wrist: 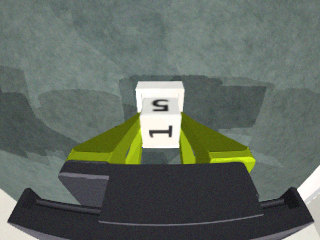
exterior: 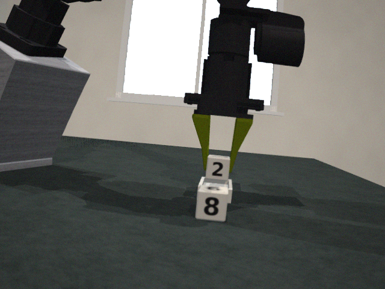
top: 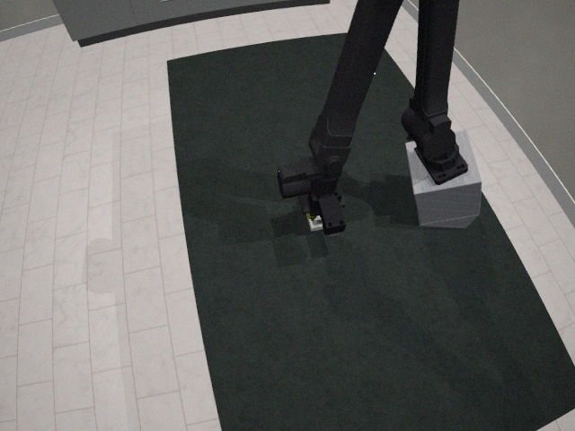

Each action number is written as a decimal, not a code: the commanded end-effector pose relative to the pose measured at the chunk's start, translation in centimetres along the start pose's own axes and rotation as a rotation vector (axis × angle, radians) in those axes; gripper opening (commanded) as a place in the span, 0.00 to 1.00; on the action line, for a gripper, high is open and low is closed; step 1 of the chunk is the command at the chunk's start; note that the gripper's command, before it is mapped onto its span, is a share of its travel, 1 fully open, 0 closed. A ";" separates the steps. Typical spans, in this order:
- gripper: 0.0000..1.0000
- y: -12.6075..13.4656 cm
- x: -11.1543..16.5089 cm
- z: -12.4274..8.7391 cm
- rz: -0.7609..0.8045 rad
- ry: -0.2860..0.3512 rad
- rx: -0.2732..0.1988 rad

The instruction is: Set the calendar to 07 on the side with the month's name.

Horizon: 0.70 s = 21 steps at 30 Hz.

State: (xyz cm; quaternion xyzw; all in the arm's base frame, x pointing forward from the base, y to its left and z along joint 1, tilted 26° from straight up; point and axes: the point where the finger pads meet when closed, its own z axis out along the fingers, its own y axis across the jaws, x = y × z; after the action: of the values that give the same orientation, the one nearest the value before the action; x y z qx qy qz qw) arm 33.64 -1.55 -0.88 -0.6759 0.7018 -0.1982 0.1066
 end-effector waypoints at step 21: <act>0.26 -1.2 0.2 0.9 -0.002 -0.002 0.021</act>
State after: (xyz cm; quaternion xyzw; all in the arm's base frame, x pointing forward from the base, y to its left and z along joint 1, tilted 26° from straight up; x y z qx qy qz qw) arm 34.01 -1.66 -1.59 -0.6757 0.7020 -0.1982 0.1066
